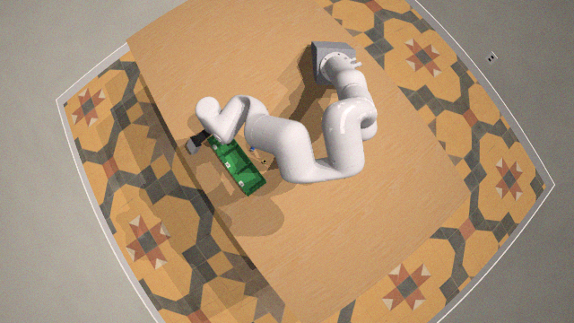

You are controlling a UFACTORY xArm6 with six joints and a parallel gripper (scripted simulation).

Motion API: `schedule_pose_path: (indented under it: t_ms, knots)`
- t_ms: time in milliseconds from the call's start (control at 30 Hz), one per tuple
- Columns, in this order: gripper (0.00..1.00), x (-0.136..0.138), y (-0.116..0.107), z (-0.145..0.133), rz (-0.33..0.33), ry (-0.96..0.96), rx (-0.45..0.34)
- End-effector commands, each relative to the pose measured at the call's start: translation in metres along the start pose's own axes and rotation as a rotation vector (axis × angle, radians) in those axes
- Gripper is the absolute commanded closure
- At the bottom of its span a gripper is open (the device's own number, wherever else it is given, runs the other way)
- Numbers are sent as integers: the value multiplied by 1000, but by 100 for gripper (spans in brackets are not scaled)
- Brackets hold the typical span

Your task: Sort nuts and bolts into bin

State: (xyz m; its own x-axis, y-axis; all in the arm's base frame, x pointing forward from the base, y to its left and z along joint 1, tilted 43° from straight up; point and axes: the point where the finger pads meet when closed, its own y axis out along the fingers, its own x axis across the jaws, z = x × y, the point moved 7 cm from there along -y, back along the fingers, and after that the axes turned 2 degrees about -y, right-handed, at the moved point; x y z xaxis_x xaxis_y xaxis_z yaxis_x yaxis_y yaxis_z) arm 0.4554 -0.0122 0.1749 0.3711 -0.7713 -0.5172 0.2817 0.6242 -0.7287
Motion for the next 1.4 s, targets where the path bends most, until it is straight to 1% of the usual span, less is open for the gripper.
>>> schedule_pose_path:
  t_ms: [0, 300, 1367]
  knots:
    - [93, 0, 10, 1, -1, -1, 2]
    - [93, 0, 32, 1, -1, -1, 2]
    - [93, 0, 32, 1, -1, -1, 3]
